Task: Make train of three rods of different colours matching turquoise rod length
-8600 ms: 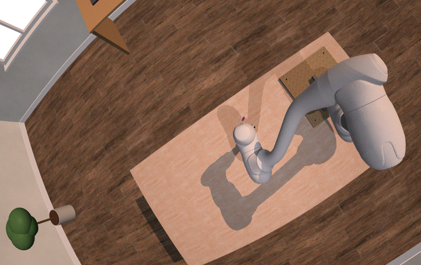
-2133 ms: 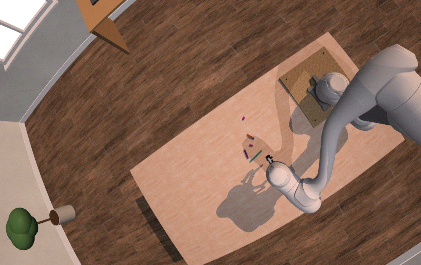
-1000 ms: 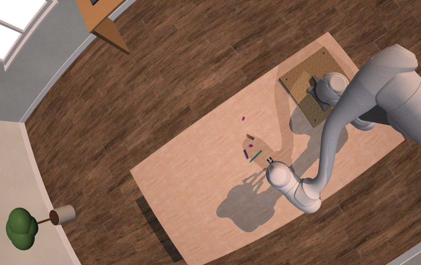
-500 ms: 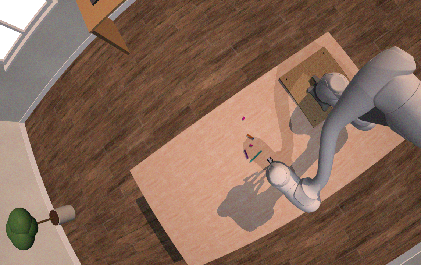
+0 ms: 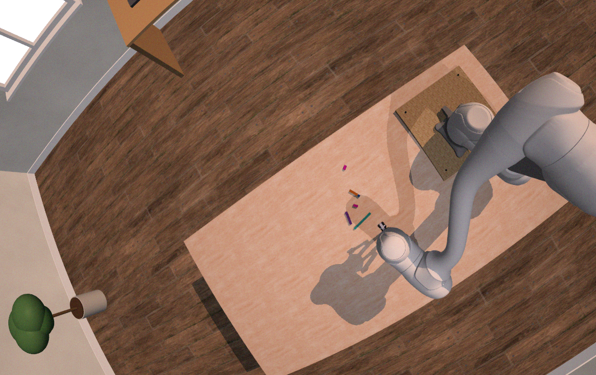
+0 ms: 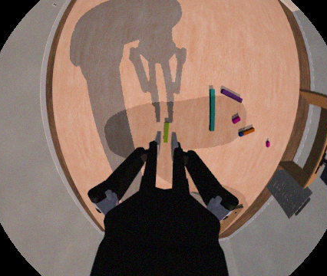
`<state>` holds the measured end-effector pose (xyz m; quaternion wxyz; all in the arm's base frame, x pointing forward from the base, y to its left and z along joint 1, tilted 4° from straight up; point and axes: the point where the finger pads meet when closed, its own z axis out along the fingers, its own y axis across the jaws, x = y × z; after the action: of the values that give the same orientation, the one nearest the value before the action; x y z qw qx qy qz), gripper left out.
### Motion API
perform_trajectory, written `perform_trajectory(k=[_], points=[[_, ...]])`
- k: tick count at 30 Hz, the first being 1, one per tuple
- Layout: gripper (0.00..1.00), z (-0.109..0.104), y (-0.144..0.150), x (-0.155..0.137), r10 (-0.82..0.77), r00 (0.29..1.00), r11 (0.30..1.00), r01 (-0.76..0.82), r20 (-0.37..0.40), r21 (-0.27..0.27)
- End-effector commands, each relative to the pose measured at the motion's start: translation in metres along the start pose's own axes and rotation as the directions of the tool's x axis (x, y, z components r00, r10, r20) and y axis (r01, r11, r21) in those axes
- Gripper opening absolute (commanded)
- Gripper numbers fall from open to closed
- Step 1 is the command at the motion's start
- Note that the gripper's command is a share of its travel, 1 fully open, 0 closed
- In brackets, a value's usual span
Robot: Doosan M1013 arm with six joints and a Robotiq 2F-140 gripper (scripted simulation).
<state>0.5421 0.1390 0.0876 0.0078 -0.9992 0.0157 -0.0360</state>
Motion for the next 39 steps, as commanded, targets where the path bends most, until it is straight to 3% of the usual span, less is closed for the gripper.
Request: perform_trajectory(k=[1,18,39], points=[[0.15,0.004,0.000,0.000,0.000,1.000,1.000,0.000,0.000,0.000],[0.15,0.019,0.000,0.000,0.000,1.000,1.000,0.000,0.000,0.000],[0.15,0.021,0.000,0.000,0.000,1.000,1.000,0.000,0.000,0.000]])
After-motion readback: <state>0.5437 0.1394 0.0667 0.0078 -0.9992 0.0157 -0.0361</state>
